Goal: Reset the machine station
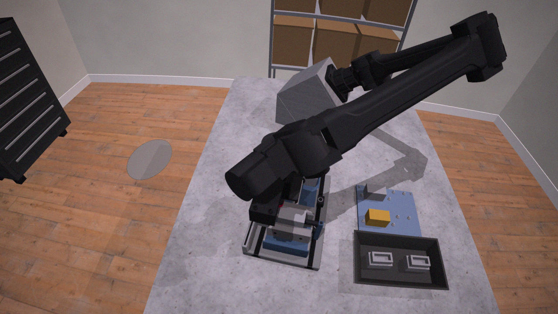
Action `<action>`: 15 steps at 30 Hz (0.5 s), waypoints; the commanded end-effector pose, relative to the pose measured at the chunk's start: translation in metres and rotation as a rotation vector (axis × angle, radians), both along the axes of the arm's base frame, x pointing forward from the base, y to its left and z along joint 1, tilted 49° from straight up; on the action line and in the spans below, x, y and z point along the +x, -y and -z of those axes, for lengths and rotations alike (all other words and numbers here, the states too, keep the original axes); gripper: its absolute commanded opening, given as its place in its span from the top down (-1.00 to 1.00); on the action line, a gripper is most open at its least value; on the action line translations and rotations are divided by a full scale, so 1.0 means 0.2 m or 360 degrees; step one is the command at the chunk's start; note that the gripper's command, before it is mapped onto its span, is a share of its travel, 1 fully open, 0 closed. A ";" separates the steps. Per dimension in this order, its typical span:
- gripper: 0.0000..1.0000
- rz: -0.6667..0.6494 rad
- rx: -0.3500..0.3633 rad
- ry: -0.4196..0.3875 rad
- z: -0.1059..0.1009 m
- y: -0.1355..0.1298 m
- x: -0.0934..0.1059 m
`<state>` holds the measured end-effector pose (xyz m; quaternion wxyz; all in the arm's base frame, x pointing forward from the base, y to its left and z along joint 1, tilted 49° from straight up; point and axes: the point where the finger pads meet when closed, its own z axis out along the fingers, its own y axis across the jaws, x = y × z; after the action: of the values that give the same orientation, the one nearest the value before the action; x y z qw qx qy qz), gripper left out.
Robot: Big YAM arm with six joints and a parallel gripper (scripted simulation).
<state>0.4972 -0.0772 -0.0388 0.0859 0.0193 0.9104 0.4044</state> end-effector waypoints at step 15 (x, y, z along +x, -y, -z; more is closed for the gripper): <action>1.00 -0.0023 -0.0016 0.0047 -0.05 -0.04 0.07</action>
<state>0.4973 -0.0765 -0.0387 0.0853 0.0196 0.9103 0.4046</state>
